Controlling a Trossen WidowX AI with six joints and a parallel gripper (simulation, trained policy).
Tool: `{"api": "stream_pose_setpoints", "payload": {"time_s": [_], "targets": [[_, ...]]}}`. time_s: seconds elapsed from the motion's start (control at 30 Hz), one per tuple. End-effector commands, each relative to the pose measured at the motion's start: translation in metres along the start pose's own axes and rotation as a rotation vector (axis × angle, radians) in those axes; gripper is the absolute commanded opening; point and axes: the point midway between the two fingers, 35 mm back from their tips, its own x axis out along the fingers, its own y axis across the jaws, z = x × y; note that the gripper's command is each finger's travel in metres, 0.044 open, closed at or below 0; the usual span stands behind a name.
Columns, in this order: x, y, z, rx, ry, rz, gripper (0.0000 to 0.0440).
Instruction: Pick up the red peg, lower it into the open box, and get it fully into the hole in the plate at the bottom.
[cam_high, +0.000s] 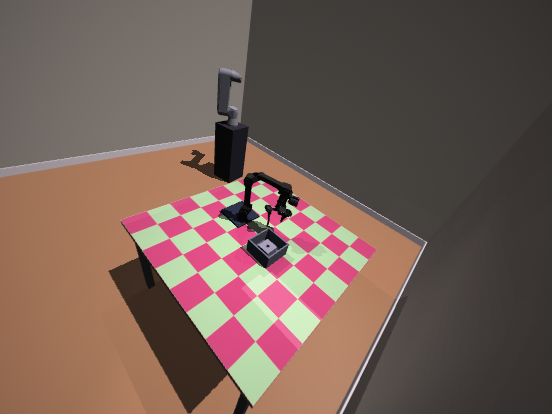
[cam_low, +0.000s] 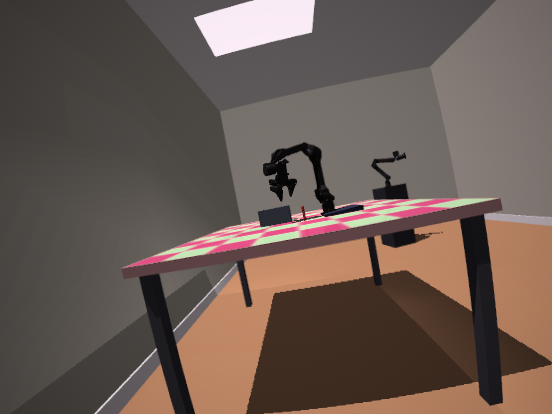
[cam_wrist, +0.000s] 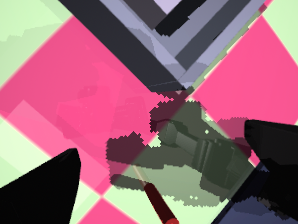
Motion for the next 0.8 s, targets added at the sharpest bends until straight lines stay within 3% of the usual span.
{"api": "stream_pose_setpoints", "payload": {"time_s": [0.0, 0.33, 0.77], "targets": [[0.002, 0.0, -0.028, 0.007, 0.049, -0.004, 0.044], [0.027, 0.007, -0.076, 0.011, 0.089, 0.0, 0.044], [0.081, 0.016, -0.099, -0.007, 0.036, 0.03, 0.044]]}}
